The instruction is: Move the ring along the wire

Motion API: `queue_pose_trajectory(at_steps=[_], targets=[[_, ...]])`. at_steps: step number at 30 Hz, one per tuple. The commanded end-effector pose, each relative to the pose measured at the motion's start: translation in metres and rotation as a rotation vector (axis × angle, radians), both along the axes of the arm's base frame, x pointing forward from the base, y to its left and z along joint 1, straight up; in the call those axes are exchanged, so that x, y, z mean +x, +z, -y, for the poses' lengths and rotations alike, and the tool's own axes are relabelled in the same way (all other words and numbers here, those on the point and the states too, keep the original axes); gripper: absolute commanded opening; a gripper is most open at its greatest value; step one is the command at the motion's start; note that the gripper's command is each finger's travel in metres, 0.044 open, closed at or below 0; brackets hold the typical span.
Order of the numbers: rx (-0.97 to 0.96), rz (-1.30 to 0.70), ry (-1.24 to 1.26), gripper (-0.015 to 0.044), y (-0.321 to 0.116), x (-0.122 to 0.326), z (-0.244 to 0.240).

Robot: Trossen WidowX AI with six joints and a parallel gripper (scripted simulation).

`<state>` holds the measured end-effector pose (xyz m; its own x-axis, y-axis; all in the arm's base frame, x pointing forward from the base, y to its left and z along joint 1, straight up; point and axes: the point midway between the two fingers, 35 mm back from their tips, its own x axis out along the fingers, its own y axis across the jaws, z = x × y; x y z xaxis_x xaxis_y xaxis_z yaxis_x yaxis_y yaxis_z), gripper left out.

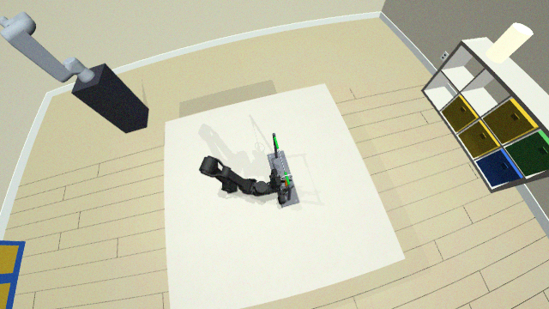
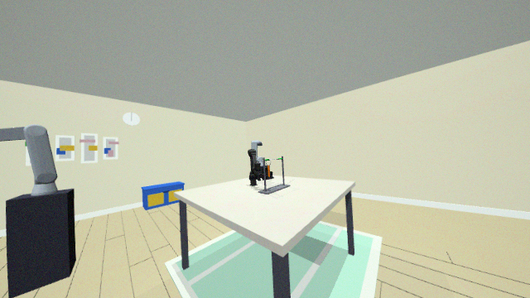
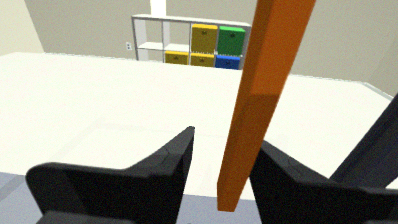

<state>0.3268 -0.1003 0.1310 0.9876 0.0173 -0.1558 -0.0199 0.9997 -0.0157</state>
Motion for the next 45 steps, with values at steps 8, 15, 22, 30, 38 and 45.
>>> queue_pose_trajectory(at_steps=[8, 15, 22, 30, 38, 45], targets=[[0.004, 0.001, -0.005, 0.0160, 0.000, 0.001, 0.001], [0.000, 0.001, 0.000, 0.0015, 0.000, 0.000, 0.000], [0.000, 0.001, 0.000, -0.0150, 0.000, 0.000, 0.000], [-0.001, 0.001, 0.000, -0.0150, 0.001, 0.000, 0.000], [-0.005, 0.001, 0.005, -0.0150, 0.016, 0.000, 0.003], [-0.006, 0.001, 0.006, -0.0150, 0.020, 0.000, 0.003]])
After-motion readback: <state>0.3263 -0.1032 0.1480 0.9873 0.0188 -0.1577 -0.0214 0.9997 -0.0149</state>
